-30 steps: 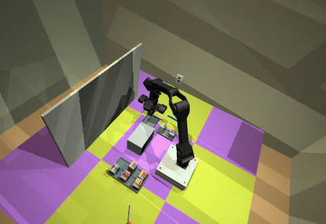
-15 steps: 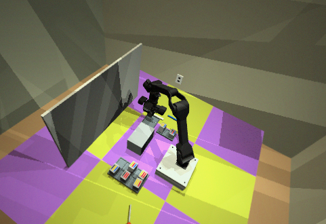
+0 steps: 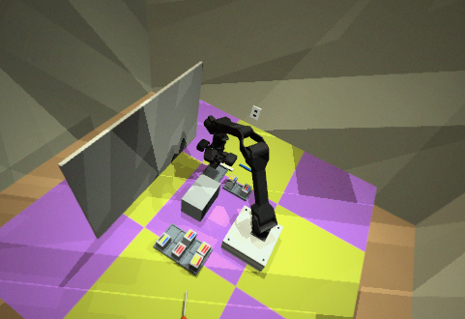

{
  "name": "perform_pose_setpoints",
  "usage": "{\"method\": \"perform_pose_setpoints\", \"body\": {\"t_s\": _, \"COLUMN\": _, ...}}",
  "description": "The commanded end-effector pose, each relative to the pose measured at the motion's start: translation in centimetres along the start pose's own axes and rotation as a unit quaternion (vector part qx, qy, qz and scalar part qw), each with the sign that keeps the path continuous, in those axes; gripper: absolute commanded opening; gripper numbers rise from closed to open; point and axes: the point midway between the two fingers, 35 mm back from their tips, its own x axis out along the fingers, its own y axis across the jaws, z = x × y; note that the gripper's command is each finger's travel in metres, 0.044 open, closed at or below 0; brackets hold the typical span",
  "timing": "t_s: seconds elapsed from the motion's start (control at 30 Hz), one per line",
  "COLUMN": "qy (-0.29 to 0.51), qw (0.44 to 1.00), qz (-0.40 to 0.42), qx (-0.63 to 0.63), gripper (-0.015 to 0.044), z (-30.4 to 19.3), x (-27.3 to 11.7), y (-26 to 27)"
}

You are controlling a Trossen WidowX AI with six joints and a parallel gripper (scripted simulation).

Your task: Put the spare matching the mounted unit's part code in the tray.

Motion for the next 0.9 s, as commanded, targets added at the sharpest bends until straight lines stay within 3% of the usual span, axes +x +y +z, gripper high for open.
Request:
{"method": "perform_pose_setpoints", "body": {"t_s": 0.0, "qy": -0.003, "qw": 1.000, "qz": 0.000, "qx": 0.002, "gripper": 0.0000, "z": 0.1, "x": 0.5, "y": 0.1}}
{"method": "perform_pose_setpoints", "body": {"t_s": 0.87, "qy": -0.003, "qw": 1.000, "qz": 0.000, "qx": 0.002, "gripper": 0.0000, "z": 0.4, "x": 2.9, "y": 0.4}}
